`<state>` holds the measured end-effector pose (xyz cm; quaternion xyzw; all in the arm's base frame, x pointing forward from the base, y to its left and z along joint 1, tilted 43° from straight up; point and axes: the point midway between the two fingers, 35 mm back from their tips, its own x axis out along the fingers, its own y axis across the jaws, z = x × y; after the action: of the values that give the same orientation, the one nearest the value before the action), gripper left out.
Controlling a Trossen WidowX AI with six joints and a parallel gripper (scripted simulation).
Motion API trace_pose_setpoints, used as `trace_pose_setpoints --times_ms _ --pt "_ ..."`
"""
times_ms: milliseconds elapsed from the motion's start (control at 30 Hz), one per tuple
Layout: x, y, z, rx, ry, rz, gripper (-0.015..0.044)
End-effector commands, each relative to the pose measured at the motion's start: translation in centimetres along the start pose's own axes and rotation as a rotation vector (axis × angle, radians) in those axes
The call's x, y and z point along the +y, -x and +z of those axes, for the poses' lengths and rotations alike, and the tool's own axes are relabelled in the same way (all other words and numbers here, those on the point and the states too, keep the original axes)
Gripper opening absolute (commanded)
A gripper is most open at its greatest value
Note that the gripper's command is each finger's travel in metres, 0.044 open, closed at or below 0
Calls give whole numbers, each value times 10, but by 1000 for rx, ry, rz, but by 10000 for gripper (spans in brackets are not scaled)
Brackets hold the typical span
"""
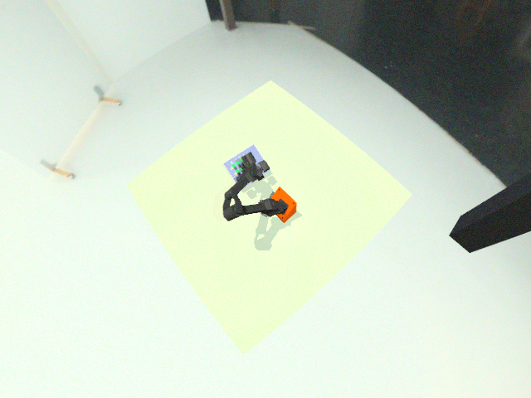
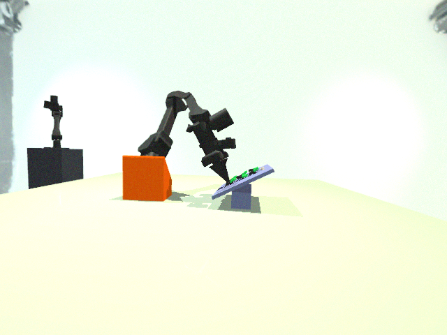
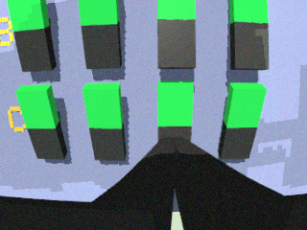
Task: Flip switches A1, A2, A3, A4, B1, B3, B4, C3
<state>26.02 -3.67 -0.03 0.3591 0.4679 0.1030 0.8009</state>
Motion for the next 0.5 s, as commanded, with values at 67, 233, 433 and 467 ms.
trace_pose_setpoints --times_ms 67,233,433,467 --pt "-1 -1 0 0 -3 -3 0" --pt "0 1 0 0 1 -1 0" --pt "-2 56 3 27 -3 -9 0" --pt "-2 62 3 28 -4 -7 0"
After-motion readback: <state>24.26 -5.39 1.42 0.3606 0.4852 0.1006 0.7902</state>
